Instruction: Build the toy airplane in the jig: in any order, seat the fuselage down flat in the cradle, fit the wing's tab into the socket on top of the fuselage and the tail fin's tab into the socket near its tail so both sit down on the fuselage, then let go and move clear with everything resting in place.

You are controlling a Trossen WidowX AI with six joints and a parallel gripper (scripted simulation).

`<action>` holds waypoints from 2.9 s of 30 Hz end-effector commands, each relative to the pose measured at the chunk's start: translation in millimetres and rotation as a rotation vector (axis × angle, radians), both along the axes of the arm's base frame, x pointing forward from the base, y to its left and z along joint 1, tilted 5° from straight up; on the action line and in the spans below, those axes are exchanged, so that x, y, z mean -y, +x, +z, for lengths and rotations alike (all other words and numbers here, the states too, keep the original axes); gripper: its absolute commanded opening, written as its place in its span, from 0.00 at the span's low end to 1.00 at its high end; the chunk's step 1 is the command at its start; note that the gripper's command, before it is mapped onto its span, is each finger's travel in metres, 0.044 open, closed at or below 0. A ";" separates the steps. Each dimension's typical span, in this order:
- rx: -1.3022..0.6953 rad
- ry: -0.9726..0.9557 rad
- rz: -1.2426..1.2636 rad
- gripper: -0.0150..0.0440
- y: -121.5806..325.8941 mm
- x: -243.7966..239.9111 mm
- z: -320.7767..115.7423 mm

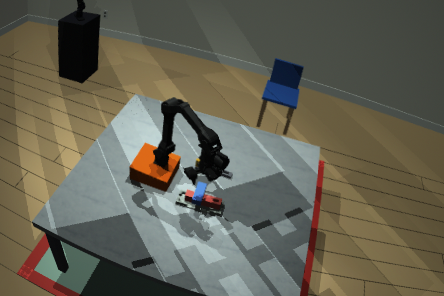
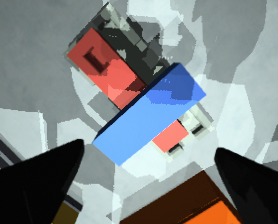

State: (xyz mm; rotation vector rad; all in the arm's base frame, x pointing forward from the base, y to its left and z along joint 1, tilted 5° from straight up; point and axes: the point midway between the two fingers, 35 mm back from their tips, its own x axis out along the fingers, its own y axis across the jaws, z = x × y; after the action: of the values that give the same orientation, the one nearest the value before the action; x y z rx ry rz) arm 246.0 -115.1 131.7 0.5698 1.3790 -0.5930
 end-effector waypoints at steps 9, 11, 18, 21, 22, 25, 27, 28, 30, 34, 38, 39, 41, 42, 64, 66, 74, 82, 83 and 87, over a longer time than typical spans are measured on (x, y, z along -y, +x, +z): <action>-0.042 -0.075 0.822 1.00 0.2 -0.2 0.2; -0.042 -0.075 0.822 1.00 0.2 -0.2 0.2; -0.042 -0.075 0.822 1.00 0.2 -0.2 0.2; -0.042 -0.073 0.822 1.00 2.3 -8.3 -0.3; -0.042 -0.071 0.822 1.00 4.5 -18.4 -1.0; -0.042 -0.063 0.822 1.00 9.3 -55.9 -3.5; -0.043 -0.058 0.823 1.00 9.4 -80.5 -5.2; -0.043 -0.057 0.823 1.00 8.5 -92.7 -6.0; -0.044 -0.054 0.823 1.00 5.2 -116.4 -7.7; -0.045 -0.050 0.823 1.00 -7.9 -161.2 -11.3; -0.044 -0.048 0.823 1.00 -28.5 -201.2 -15.0; -0.044 -0.048 0.823 1.00 -34.7 -210.3 -15.9; -0.043 -0.048 0.823 1.00 -48.1 -227.2 -17.8; -0.042 -0.048 0.823 1.00 -55.3 -235.1 -18.7; -0.039 -0.049 0.823 1.00 -67.9 -250.6 -93.0; -0.039 -0.049 0.823 1.00 -67.7 -250.7 -94.1; -0.039 -0.049 0.823 1.00 -65.8 -251.1 -106.6; -0.039 -0.049 0.823 1.00 -64.4 -250.9 -119.9; -0.039 -0.049 0.823 1.00 -64.3 -250.8 -121.5; -0.039 -0.049 0.823 1.00 -63.9 -250.5 -128.0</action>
State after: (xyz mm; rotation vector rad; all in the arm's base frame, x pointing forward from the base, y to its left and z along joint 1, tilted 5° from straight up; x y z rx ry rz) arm 181.9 136.5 9.1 -0.0712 1.4824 0.0339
